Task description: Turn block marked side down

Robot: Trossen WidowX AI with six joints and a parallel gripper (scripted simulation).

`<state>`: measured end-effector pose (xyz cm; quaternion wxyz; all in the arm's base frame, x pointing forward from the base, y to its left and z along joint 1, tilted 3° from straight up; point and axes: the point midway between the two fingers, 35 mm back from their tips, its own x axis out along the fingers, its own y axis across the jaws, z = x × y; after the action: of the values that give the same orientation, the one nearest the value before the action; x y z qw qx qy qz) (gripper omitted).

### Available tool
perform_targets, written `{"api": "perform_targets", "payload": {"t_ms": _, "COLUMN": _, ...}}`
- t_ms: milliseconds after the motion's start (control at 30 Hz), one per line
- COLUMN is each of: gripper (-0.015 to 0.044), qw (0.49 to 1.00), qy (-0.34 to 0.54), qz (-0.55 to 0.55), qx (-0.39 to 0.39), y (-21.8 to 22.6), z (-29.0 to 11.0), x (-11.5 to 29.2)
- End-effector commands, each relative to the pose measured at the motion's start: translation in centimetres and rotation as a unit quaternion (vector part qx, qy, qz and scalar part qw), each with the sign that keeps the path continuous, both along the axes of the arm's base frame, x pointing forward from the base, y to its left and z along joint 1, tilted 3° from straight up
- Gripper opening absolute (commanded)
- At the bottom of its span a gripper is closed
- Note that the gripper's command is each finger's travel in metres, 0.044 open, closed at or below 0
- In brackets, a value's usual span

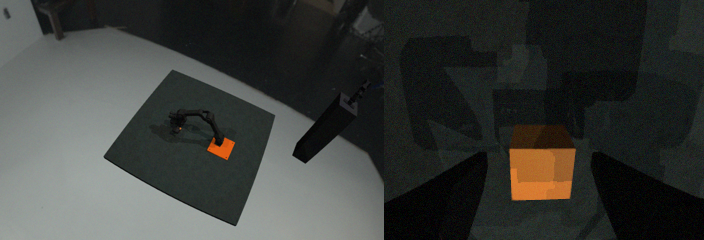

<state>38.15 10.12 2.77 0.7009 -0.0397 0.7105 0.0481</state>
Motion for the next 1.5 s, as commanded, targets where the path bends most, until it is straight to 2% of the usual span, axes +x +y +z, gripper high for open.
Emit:
{"api": "perform_targets", "payload": {"t_ms": 0, "gripper": 0.0204, "qw": 1.0, "qy": 0.001, "qz": 0.002, "qx": 0.002, "y": 0.1, "z": -0.1, "x": 0.0}}
{"api": "perform_targets", "payload": {"t_ms": 100, "gripper": 0.0125, "qw": 1.0, "qy": 0.001, "qz": 0.002, "qx": 0.002, "y": 0.1, "z": -0.1, "x": 0.0}}
{"api": "perform_targets", "payload": {"t_ms": 600, "gripper": 0.0025, "qw": 1.0, "qy": 0.001, "qz": 0.002, "qx": 0.002, "y": 0.1, "z": -0.1, "x": 0.0}}
{"api": "perform_targets", "payload": {"t_ms": 633, "gripper": 0.0, "qw": 1.0, "qy": 0.001, "qz": 0.002, "qx": 0.002, "y": 0.1, "z": 0.0, "x": 0.0}}
{"api": "perform_targets", "payload": {"t_ms": 867, "gripper": 0.0, "qw": 1.0, "qy": 0.001, "qz": 0.002, "qx": 0.002, "y": 0.0, "z": 2.9, "x": 0.0}}
{"api": "perform_targets", "payload": {"t_ms": 1000, "gripper": 0.0, "qw": 1.0, "qy": -0.004, "qz": 0.002, "qx": 0.002, "y": 0.0, "z": 2.9, "x": 0.0}}
{"api": "perform_targets", "payload": {"t_ms": 1467, "gripper": 0.0, "qw": 0.995, "qy": -0.1, "qz": 0.003, "qx": 0.012, "y": 0.2, "z": 2.1, "x": 0.3}}
